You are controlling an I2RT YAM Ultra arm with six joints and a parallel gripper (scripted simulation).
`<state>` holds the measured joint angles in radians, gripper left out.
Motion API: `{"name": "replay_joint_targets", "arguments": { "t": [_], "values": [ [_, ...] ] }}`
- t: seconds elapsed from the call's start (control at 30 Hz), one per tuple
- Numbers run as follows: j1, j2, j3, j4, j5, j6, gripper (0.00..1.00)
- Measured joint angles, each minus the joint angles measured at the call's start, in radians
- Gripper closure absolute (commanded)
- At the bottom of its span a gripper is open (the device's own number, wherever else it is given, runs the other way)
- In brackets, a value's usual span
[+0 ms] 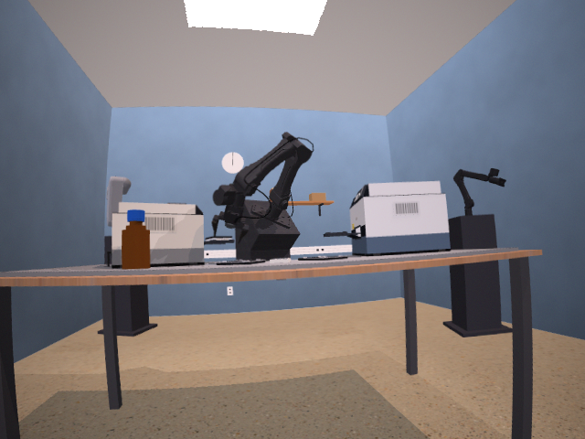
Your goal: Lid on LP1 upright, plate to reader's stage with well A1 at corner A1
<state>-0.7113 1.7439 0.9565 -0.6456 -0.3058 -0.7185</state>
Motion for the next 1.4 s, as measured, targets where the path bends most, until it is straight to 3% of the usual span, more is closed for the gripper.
{"name": "replay_joint_targets", "arguments": {
  "t": [0.4, 0.7, 0.93, 1.4],
  "values": [
    [-0.111, 0.03, -0.048, -0.053, -0.018, -0.035, 0.0],
    [-0.193, 0.004, -0.108, -0.014, -0.016, -0.095, 0.0],
    [-0.252, 0.032, -0.036, -0.013, -0.03, -0.133, 0.0],
    [-0.408, 0.127, -0.036, -0.025, -0.05, -0.18, 0.0]
  ]
}}
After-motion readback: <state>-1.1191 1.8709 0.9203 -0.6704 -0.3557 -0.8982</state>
